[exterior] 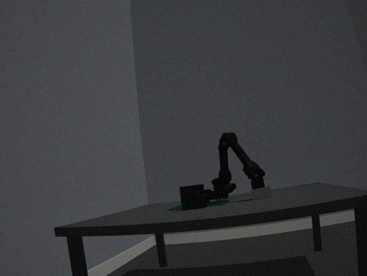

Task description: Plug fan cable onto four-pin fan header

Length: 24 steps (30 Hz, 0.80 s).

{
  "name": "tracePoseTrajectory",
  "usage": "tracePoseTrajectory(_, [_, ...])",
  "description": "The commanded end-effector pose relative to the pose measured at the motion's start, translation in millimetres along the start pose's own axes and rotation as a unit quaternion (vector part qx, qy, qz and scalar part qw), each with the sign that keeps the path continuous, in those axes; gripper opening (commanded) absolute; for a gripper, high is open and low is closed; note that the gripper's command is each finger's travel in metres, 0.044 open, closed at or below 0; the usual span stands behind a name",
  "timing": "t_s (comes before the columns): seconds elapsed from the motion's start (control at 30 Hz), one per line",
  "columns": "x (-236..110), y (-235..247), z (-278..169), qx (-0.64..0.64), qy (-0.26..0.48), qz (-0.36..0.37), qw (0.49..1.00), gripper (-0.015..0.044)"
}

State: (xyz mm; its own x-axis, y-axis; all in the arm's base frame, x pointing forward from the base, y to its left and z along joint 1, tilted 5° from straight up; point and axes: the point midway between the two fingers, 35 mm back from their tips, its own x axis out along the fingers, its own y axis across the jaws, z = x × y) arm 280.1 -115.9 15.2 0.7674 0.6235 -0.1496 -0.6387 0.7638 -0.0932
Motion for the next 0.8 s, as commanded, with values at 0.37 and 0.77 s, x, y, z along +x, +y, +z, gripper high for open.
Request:
tracePoseTrajectory(0.37, [-23.2, -2.7, -2.3, 0.004, 0.023, -0.011, 1.0, 0.0205])
tracePoseTrajectory(0.77, [-48.1, -1.9, 3.6, 0.008, 0.034, -0.013, 0.999, 0.0205])
